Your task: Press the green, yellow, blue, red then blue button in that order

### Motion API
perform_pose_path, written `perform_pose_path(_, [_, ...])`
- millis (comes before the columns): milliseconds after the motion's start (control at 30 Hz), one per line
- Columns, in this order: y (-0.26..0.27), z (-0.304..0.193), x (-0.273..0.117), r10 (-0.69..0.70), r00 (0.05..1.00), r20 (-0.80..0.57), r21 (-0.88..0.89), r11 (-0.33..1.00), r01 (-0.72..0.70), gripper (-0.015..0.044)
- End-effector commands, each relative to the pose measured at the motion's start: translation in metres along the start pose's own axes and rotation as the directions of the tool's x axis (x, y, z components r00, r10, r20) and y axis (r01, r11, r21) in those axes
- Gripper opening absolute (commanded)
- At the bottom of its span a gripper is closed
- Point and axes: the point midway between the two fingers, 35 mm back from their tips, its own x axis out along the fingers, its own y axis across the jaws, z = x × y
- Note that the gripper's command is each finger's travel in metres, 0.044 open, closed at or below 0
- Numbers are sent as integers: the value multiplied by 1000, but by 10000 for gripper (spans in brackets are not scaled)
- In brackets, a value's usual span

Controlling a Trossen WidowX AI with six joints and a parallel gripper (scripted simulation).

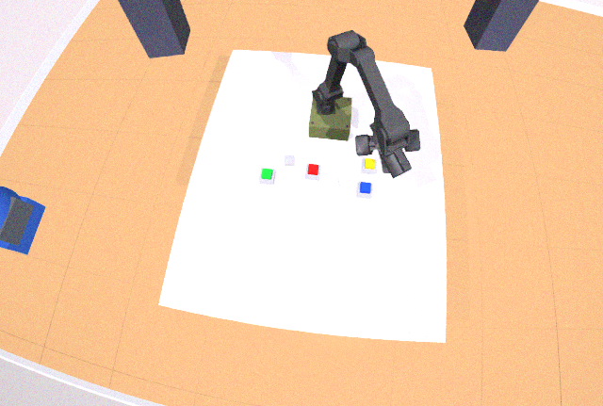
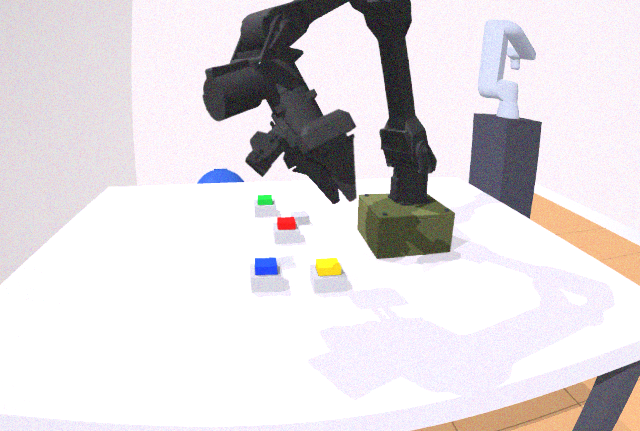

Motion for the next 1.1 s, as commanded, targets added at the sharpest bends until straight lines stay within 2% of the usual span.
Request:
perform_pose_path(0, [-32,24,-20,-3,996,91,-13,1000,4,400])
perform_pose_path(200, [-105,56,-57,-39,971,238,-6,999,42,400])
perform_pose_path(400, [-188,65,-90,-119,931,346,33,993,115,400])
perform_pose_path(567, [-260,54,-112,-209,894,397,88,978,190,400])
perform_pose_path(767, [-344,17,-129,-329,854,404,169,944,283,400])
perform_pose_path(933, [-364,4,-132,-358,845,397,190,933,306,400])
perform_pose_path(1000, [-368,9,-124,-358,845,397,190,933,306,348])
perform_pose_path(1067, [-379,21,-100,-358,845,397,190,933,306,295])
